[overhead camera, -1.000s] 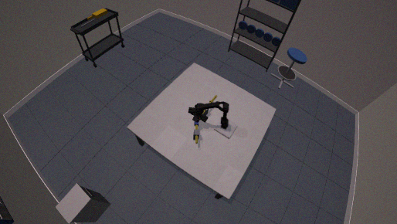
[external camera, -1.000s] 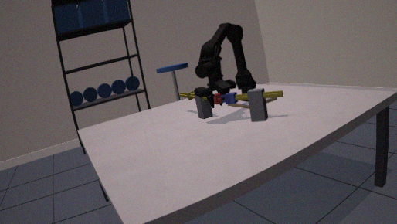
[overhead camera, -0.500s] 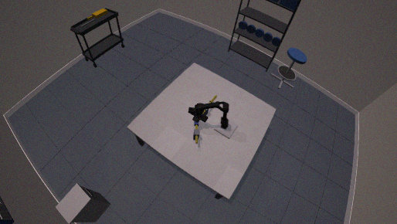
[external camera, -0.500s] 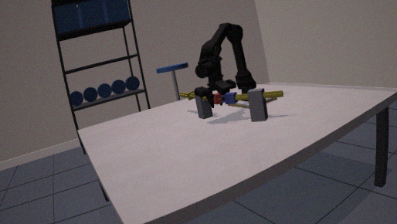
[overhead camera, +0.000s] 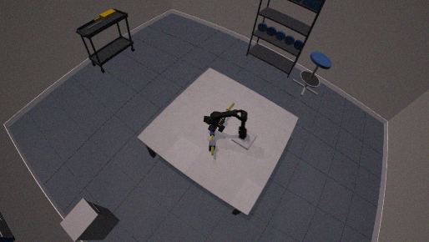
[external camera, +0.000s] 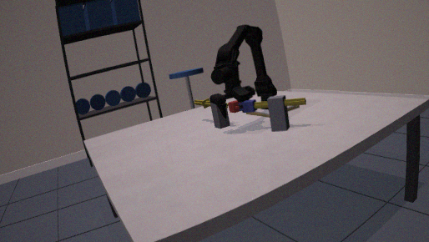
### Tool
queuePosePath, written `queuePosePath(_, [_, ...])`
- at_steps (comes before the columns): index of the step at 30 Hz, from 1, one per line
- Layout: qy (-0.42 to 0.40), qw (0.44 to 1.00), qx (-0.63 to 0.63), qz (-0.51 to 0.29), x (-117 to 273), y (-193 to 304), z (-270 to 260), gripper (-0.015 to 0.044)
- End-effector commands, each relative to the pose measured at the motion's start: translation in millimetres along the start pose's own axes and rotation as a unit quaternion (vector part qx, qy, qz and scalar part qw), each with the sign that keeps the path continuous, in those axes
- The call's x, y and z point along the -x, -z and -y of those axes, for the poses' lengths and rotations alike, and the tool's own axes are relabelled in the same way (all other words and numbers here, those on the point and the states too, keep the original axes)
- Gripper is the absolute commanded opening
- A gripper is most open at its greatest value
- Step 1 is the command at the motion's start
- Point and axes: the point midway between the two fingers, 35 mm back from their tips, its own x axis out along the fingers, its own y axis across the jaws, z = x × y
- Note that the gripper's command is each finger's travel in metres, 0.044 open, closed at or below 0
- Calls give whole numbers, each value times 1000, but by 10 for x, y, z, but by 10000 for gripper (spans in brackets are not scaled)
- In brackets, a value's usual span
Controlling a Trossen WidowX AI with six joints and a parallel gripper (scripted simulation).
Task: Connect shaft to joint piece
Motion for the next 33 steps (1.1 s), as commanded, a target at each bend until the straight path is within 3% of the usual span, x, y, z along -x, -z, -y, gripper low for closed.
queuePosePath(1, [0, 1000, 0, 0, 0, 1, -3, 440])
queuePosePath(6, [-2, 1000, -1, 10, 9, 5, -3, 440])
queuePosePath(18, [0, 983, -6, 186, 253, 90, 1, 440])
queuePosePath(26, [0, 982, -8, 188, 264, 92, 6, 440])
queuePosePath(33, [-12, 978, -116, 175, 479, 111, 51, 440])
